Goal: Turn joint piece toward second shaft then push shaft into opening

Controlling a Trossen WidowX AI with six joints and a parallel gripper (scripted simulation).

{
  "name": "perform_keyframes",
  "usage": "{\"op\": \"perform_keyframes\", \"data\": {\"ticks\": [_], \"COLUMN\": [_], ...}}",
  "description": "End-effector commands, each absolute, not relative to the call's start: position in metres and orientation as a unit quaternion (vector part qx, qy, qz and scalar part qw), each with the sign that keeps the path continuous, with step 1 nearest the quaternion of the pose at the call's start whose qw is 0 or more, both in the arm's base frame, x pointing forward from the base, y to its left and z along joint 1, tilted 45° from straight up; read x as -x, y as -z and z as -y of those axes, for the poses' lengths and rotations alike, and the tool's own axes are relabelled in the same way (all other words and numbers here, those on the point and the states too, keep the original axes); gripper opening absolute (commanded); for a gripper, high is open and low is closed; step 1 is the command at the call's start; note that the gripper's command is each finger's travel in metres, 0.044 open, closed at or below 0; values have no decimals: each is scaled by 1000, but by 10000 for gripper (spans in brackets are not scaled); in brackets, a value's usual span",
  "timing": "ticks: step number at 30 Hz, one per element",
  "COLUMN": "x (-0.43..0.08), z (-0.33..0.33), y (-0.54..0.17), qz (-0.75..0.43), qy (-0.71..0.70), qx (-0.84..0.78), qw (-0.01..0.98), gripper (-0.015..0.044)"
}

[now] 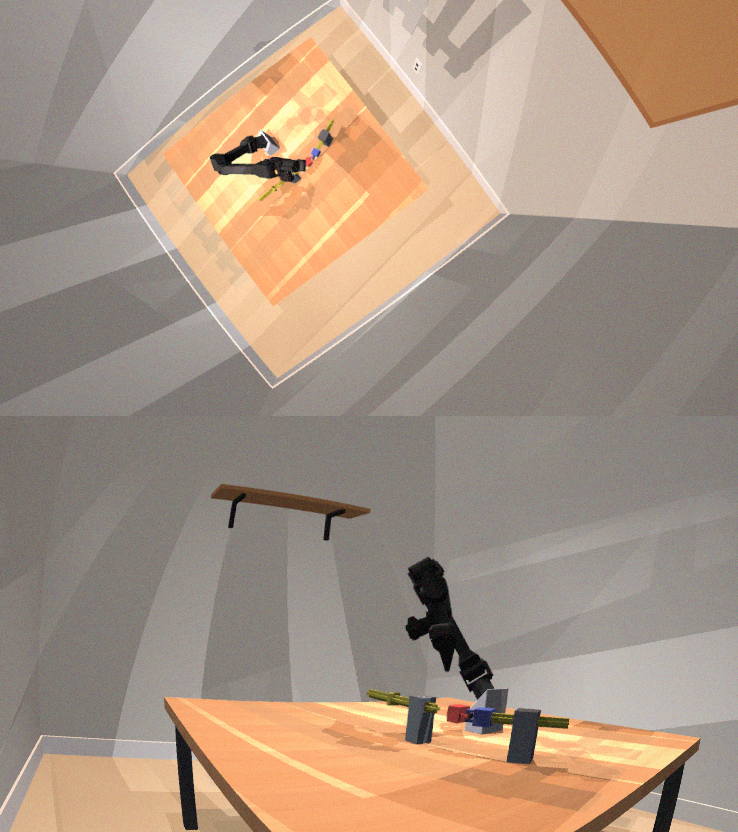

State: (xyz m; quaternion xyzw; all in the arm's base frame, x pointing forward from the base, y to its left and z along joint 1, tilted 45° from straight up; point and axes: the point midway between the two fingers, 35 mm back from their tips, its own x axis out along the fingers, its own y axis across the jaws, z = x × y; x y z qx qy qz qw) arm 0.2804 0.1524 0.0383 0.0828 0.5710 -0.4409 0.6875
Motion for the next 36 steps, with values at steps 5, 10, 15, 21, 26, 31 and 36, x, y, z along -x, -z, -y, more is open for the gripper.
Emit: {"op": "perform_keyframes", "data": {"ticks": [5, 10, 15, 21, 26, 31, 36], "x": [-279, -278, -276, -273, -273, -273, -276], "z": [-133, -122, -110, -98, -96, -96, -85], "y": [-42, -44, -46, -47, -47, -47, -57], "qz": [-532, -503, -471, -432, -427, -427, -444], "qy": [487, 511, 532, 552, 554, 554, 537], "qx": [-209, -282, -353, -431, -439, -439, -400], "qw": [661, 638, 609, 569, 564, 564, 596], "gripper": [440, 440, 440, 440, 440, 440, 440]}}
